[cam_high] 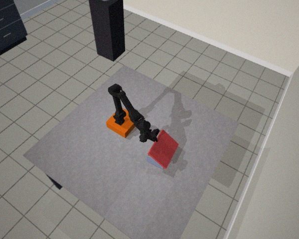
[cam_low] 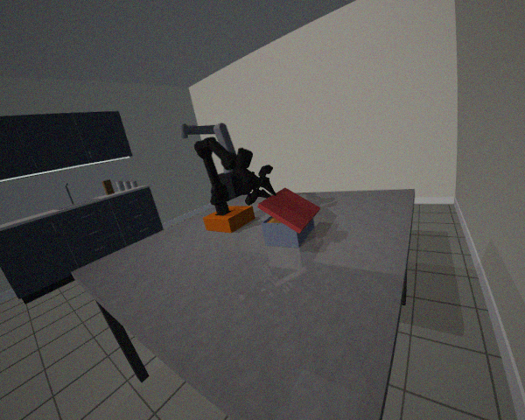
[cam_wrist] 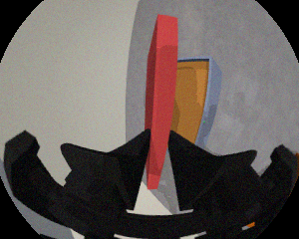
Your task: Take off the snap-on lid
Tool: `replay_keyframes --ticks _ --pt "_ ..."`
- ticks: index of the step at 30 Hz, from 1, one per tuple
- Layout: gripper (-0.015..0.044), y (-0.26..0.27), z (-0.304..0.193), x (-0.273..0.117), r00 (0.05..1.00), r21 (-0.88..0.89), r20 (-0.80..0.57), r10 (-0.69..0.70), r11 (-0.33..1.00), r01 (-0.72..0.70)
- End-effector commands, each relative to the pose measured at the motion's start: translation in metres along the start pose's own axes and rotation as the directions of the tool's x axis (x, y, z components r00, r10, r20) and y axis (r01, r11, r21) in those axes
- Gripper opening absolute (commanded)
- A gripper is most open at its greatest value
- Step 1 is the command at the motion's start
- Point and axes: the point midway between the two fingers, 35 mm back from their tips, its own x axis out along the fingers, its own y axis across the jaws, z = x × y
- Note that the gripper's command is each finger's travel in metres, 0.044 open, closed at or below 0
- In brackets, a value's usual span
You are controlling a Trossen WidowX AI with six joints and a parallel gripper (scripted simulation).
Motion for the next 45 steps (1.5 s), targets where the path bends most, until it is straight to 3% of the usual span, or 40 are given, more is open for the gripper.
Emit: replay_keyframes --ticks 1,45 --pt "0.0000 0.012 0.002 -0.001 1.000 -0.001 0.007 0.014 1.000 -0.014" --pt "0.0000 0.065 0.001 -0.028 1.000 -0.001 0.007 0.015 1.000 -0.015"
